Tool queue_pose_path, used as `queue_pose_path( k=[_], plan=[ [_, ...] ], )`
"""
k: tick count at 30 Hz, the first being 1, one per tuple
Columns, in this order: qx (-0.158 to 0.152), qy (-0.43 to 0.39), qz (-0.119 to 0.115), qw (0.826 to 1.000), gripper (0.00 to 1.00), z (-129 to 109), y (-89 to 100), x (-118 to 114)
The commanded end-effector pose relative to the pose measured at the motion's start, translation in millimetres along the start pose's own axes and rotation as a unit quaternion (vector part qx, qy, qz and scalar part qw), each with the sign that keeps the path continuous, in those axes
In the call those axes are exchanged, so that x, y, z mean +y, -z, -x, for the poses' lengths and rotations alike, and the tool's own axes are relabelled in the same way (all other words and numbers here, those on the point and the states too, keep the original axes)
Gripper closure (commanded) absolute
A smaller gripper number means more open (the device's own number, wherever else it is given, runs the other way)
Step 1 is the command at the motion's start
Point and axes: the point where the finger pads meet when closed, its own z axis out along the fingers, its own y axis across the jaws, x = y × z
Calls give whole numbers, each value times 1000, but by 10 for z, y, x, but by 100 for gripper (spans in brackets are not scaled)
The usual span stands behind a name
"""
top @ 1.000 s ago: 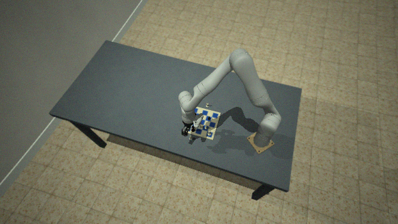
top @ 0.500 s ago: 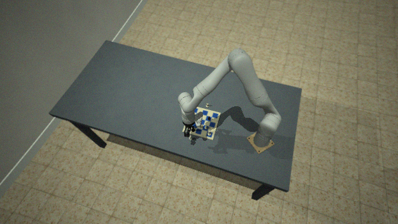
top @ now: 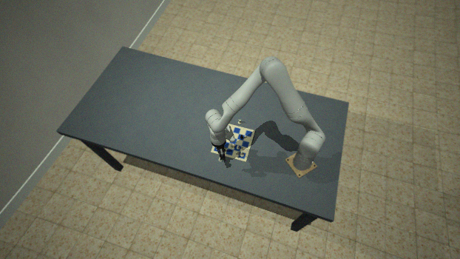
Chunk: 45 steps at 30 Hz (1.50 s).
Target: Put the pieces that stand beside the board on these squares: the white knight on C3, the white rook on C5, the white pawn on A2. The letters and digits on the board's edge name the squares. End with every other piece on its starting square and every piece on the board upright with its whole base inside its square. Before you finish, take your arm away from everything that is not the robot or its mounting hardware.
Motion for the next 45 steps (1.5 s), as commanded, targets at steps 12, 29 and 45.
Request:
queue_pose_path(
  k=[12, 29, 45],
  plan=[
    [-1, 260, 4, 966, 0, 10, -159, -6],
    [-8, 393, 3, 920, 0, 39, -213, -8],
    [-8, 397, 3, 918, 63, 40, -215, -8]
  ],
)
